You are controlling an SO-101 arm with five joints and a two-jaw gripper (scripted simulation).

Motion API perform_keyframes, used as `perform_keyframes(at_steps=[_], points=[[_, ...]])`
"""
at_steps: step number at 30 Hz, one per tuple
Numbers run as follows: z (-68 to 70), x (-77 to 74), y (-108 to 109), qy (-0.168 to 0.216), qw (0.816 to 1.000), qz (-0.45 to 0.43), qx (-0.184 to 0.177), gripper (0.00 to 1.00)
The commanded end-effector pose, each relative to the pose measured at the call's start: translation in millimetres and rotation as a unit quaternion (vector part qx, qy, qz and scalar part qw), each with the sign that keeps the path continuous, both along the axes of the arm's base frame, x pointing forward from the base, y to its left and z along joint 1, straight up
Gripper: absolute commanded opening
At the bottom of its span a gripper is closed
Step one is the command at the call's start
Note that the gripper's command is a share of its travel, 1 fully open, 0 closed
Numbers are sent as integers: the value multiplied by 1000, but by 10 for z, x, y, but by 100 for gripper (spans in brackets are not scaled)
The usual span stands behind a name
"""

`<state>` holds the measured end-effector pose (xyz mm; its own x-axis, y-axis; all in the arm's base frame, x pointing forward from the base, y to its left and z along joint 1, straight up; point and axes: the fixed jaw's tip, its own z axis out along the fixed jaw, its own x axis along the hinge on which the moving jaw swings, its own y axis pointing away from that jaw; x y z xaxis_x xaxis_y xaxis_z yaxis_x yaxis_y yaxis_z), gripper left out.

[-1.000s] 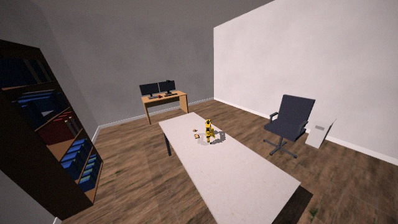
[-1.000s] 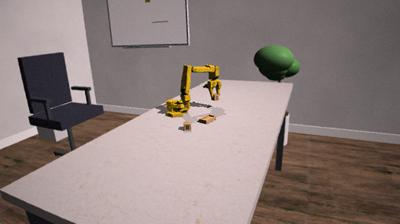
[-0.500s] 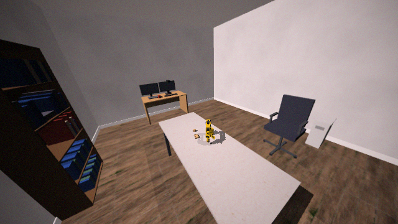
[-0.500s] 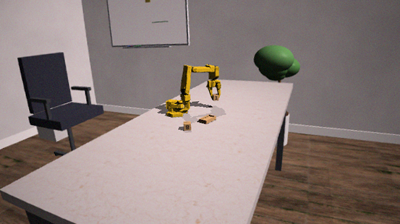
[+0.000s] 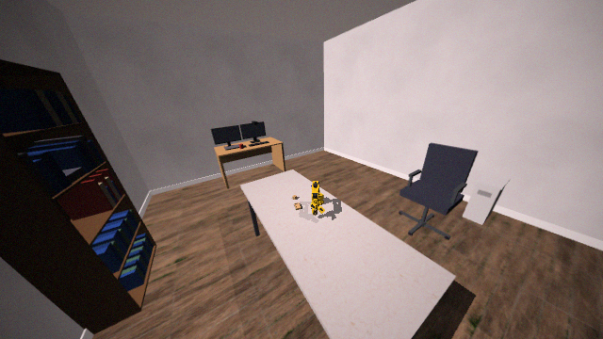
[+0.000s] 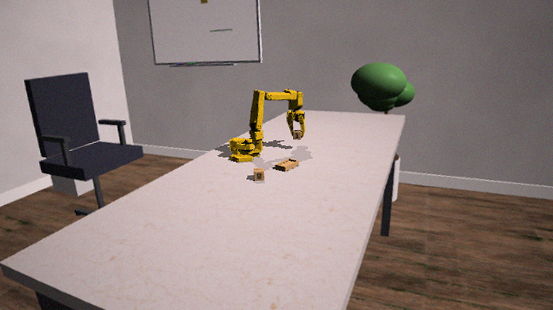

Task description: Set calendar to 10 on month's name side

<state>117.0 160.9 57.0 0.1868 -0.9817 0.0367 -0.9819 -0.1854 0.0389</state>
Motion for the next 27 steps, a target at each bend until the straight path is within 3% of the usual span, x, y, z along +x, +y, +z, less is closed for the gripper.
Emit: perform_keyframes(at_steps=[1, 14, 16, 27], points=[[136, 39, 79, -24, 998, -56, 31, 0], [137, 43, 115, -26, 959, -282, 28, 0], [137, 43, 115, -26, 959, -282, 28, 0], [137, 53, 133, -26, 913, -406, 26, 0]])
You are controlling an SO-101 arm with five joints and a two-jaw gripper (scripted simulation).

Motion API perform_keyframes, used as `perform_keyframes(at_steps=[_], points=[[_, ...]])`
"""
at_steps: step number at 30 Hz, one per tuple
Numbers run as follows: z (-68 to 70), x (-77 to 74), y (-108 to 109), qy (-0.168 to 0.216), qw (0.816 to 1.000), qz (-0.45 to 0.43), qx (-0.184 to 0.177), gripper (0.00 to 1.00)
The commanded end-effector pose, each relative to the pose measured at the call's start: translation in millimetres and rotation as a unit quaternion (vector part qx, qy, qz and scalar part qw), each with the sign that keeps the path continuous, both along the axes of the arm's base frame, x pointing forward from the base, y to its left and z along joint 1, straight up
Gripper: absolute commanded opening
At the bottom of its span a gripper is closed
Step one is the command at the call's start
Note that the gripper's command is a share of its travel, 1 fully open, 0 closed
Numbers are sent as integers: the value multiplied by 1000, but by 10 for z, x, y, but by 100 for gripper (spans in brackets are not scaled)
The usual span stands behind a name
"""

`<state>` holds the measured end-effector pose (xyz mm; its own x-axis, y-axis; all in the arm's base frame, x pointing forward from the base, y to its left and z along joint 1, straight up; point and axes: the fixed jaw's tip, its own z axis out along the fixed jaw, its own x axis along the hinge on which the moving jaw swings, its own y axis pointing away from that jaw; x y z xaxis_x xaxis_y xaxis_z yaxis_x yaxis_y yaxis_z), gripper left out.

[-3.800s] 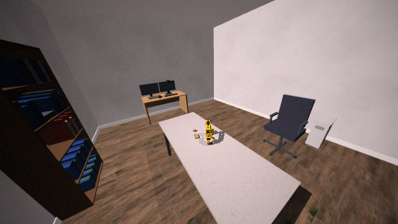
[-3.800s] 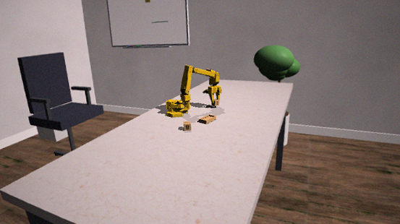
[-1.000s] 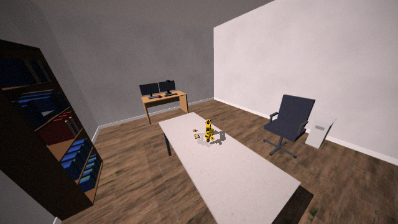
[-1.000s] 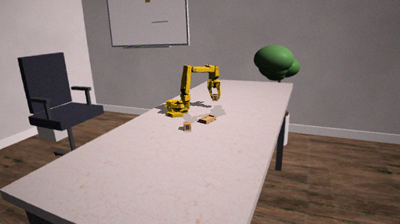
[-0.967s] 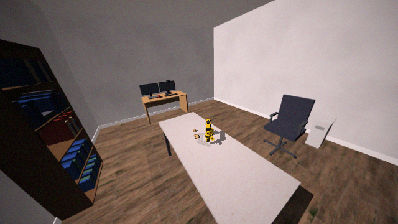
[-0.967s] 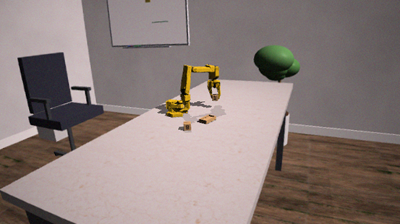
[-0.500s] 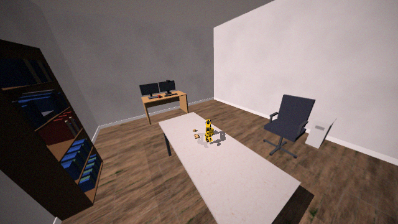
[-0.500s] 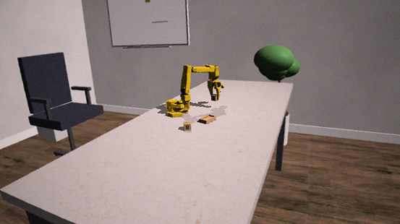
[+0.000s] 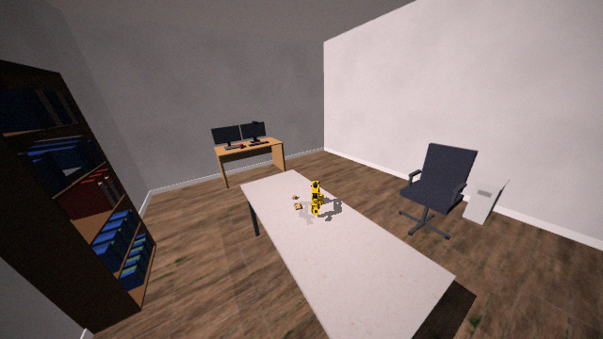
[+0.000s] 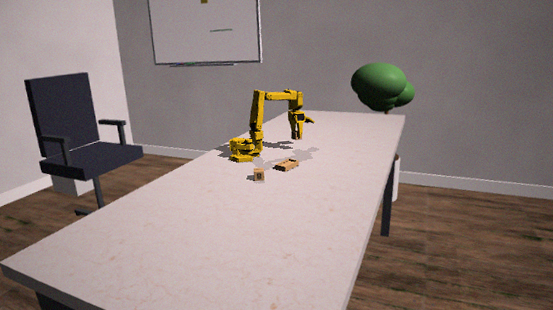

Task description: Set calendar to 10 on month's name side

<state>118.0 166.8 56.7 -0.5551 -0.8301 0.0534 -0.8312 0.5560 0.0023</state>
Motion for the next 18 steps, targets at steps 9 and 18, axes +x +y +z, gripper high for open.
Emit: perform_keyframes(at_steps=[9, 18], points=[[140, 47, 80, -24, 997, -73, 31, 0], [140, 49, 82, -25, 995, -91, 31, 0]])
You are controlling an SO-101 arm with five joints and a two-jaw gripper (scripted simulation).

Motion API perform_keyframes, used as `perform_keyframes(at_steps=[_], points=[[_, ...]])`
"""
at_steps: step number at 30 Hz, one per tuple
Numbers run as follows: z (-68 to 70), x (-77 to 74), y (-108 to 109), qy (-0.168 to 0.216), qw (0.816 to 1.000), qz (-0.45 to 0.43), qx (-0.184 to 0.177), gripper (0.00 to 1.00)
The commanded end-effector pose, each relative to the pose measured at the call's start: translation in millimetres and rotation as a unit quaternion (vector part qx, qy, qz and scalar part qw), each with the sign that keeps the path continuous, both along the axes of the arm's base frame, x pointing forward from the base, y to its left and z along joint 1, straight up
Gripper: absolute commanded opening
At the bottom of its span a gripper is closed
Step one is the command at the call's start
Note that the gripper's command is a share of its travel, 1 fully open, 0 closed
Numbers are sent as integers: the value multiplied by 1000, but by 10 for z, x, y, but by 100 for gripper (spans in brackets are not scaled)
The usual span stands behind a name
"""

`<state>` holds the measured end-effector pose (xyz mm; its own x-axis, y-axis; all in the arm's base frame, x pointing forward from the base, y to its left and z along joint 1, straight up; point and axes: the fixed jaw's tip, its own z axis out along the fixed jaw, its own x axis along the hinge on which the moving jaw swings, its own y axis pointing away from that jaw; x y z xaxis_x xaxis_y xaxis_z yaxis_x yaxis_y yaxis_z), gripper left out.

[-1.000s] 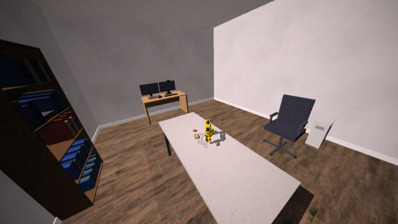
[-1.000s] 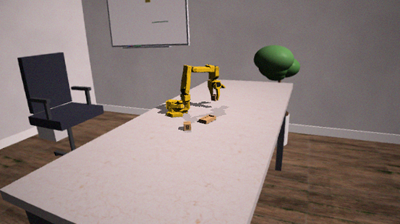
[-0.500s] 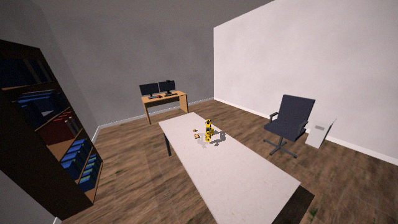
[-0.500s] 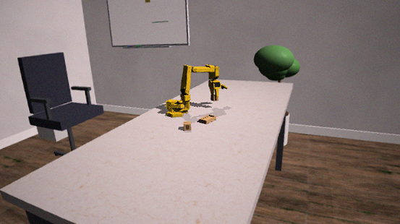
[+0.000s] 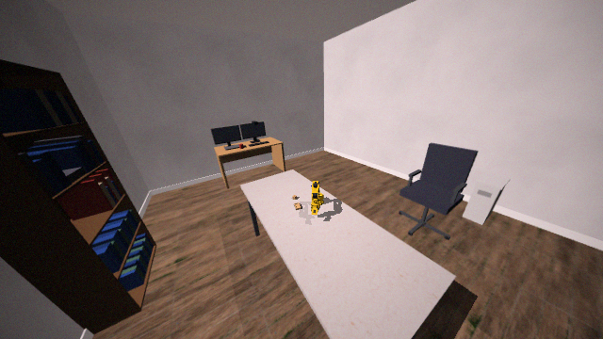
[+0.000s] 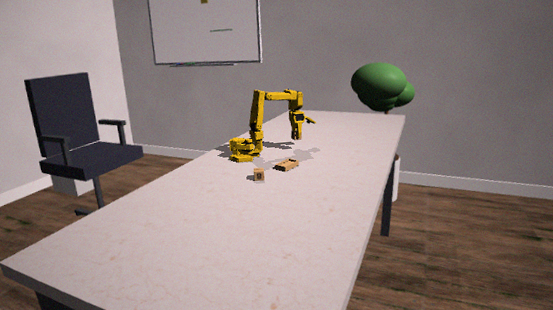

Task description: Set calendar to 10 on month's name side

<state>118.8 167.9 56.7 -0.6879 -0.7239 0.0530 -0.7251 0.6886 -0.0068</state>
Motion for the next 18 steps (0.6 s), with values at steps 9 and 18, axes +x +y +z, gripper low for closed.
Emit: perform_keyframes(at_steps=[9, 18], points=[[140, 47, 60, -24, 999, -8, 32, 0], [112, 135, -147, -25, 998, -57, 31, 0]])
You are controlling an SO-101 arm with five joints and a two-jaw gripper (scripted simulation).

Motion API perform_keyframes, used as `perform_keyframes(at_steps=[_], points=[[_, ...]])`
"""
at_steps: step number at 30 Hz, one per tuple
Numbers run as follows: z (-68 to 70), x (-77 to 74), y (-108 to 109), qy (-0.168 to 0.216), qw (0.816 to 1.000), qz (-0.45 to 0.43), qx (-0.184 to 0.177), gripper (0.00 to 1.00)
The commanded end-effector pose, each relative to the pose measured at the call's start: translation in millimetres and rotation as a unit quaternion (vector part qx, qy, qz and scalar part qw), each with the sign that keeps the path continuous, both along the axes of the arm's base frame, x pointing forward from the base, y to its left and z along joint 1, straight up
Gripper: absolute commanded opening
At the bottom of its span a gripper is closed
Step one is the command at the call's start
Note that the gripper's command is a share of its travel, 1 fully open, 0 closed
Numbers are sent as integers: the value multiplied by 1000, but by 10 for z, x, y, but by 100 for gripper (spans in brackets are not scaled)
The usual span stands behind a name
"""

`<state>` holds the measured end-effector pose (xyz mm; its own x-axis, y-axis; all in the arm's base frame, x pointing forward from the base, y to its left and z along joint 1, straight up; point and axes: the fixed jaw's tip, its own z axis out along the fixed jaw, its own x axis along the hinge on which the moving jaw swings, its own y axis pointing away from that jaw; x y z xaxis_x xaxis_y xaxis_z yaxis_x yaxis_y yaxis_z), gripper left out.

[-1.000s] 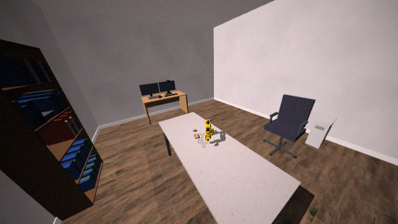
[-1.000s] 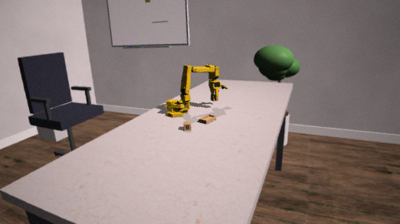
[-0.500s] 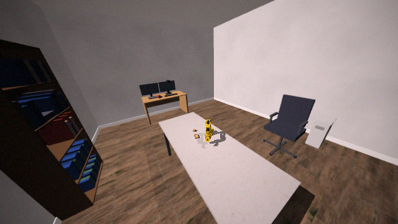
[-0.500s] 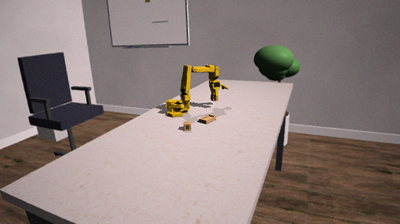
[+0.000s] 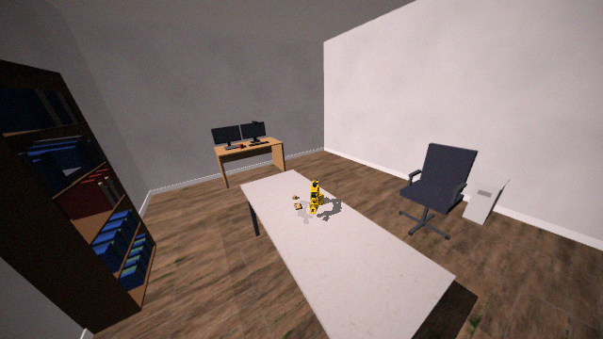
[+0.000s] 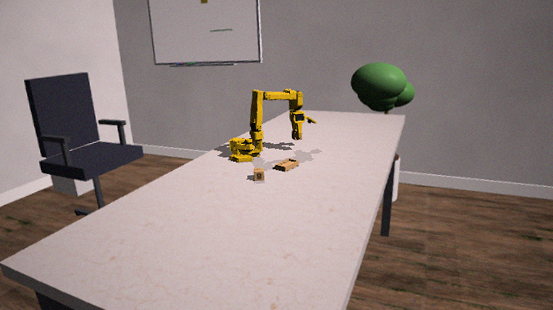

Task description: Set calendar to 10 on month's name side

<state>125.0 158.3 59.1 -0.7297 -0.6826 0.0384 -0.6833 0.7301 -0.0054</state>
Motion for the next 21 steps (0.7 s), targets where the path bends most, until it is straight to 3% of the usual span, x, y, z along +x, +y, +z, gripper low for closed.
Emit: perform_keyframes(at_steps=[1, 13, 21], points=[[82, 85, -87, -21, 999, -36, 24, 0], [22, 147, -385, -23, 994, -104, 23, 0], [14, 151, -419, -23, 993, -112, 23, 0]])
